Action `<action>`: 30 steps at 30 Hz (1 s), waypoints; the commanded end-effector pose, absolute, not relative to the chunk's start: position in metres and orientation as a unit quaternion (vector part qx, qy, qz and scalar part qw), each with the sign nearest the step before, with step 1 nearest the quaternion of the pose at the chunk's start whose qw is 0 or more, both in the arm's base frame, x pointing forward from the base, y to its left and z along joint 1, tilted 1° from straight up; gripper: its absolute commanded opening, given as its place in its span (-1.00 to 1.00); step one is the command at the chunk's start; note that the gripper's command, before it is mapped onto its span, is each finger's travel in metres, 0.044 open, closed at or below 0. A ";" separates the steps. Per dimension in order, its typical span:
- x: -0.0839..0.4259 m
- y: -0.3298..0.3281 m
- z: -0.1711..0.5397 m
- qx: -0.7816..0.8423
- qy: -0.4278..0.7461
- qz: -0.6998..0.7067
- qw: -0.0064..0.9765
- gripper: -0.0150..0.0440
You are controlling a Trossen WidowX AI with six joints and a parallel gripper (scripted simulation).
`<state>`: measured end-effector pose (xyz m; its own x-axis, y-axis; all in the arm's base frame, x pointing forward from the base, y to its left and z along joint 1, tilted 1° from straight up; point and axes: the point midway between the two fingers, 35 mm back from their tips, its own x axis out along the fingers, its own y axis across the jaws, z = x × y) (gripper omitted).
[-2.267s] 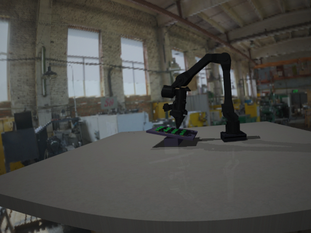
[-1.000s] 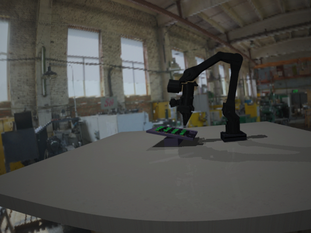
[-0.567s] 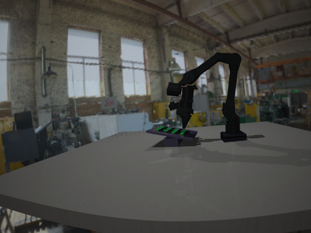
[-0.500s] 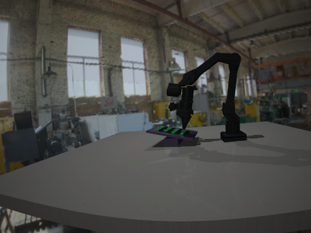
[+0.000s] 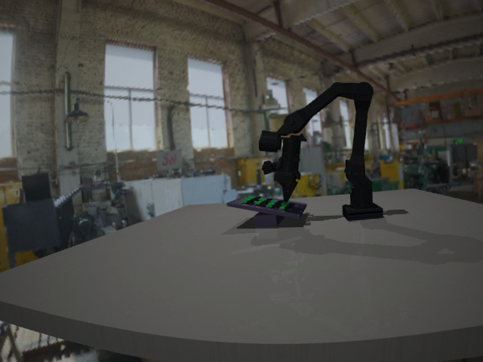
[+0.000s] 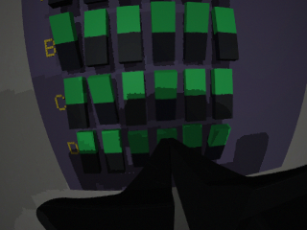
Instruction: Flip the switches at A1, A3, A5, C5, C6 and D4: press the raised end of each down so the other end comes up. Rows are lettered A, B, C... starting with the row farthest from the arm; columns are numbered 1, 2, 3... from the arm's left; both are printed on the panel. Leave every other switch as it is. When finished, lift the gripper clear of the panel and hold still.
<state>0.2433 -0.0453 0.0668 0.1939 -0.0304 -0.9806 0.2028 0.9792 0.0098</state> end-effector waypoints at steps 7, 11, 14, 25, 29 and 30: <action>0.244 -0.046 0.066 0.070 0.629 -0.079 0.770 -0.49; 0.244 -0.046 0.066 0.070 0.629 -0.079 0.770 -0.49; 0.244 -0.046 0.066 0.070 0.629 -0.079 0.770 -0.49; 0.244 -0.046 0.064 0.070 0.629 -0.079 0.770 -0.49; 0.244 -0.046 0.064 0.070 0.629 -0.079 0.770 -0.49; 0.244 -0.046 0.063 0.070 0.629 -0.079 0.770 -0.49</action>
